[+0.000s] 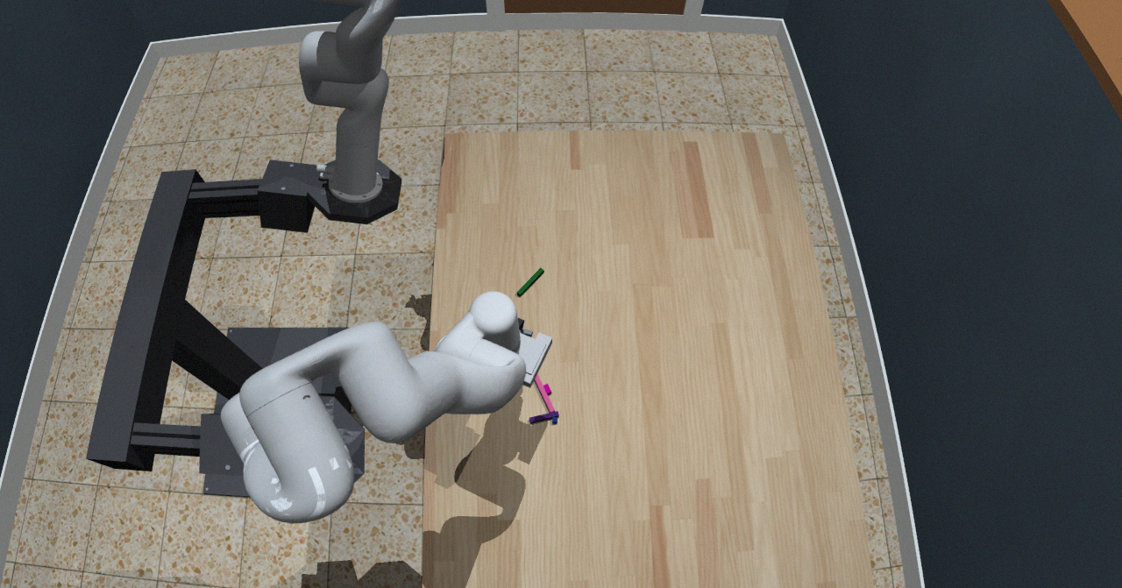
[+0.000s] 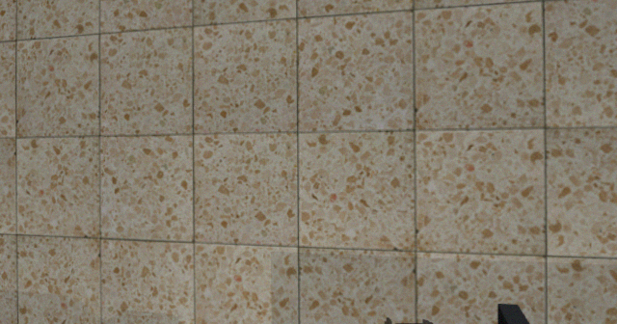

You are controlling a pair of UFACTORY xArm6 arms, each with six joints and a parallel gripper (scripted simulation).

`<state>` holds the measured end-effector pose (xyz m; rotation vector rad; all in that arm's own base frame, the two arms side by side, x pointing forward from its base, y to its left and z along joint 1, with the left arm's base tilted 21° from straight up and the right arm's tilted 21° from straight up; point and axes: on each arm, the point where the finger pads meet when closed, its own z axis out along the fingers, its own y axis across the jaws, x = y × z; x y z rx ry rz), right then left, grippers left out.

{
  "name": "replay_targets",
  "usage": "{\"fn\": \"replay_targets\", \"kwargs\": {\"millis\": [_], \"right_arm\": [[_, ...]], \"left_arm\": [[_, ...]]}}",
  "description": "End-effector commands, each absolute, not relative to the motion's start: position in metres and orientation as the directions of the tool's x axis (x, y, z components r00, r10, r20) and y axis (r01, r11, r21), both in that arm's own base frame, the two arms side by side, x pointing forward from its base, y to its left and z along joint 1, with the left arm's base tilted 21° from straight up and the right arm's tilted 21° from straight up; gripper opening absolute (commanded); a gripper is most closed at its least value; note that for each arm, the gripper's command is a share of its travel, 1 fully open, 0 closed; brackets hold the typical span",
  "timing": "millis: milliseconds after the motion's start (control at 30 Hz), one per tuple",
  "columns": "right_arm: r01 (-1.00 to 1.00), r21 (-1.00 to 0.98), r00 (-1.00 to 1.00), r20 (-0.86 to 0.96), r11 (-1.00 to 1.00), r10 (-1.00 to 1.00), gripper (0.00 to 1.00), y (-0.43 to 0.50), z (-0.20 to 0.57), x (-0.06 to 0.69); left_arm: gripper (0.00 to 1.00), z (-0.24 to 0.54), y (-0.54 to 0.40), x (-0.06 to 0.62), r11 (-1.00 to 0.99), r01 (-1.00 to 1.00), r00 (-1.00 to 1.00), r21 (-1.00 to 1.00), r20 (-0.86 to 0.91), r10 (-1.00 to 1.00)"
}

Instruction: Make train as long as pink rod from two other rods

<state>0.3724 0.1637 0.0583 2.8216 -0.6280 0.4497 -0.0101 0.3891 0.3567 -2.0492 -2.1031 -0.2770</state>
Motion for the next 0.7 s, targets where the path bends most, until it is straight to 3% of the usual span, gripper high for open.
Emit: {"fn": "replay_targets", "kwargs": {"millis": [0,667], "right_arm": [[-0.292,0.193,0.926,0.302,-0.937,-0.227,1.0,0.172,0.054,0.375],[0.308,0.333,0.921,0.132,-0.891,0.367,1.0,0.198,0.029,0.38]], "left_arm": [[1.0,0.359,0.39,-0.01,0.026,1.0,-0.025,0.0,0.27,0.963],[1.0,0.359,0.39,-0.01,0.026,1.0,-0.025,0.0,0.27,0.963]]}}
